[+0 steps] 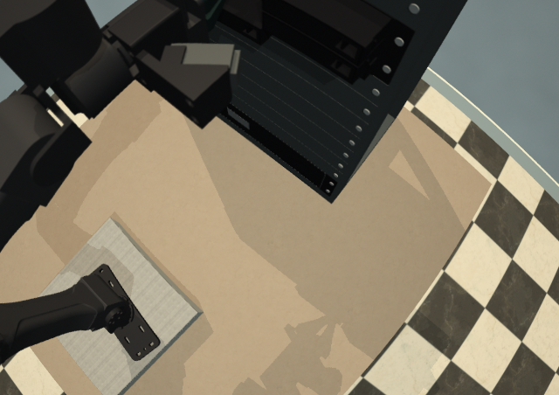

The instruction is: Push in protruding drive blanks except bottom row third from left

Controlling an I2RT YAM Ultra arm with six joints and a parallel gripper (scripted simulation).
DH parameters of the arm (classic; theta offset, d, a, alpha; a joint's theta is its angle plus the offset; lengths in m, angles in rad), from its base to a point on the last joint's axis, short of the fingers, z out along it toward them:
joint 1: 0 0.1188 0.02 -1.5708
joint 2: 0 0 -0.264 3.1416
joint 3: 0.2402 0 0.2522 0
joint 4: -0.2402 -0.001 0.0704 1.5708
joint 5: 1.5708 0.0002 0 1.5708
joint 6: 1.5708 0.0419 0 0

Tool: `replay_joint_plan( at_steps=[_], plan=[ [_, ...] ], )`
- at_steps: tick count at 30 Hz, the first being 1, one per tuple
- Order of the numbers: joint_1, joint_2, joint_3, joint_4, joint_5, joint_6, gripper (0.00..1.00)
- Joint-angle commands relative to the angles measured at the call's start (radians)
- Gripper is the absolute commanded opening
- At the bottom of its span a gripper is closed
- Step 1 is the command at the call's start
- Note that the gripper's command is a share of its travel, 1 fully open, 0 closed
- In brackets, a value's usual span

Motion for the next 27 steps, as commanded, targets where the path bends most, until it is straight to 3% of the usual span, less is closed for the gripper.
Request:
replay_joint_plan(
  at_steps=[1, 27],
  plan=[
    [0.016, 0.028, 0.036, -0.01, -0.014, -0.015, 0.0],
    [0.021, 0.044, 0.042, 0.026, -0.008, -0.015, 0.0]
  ],
)
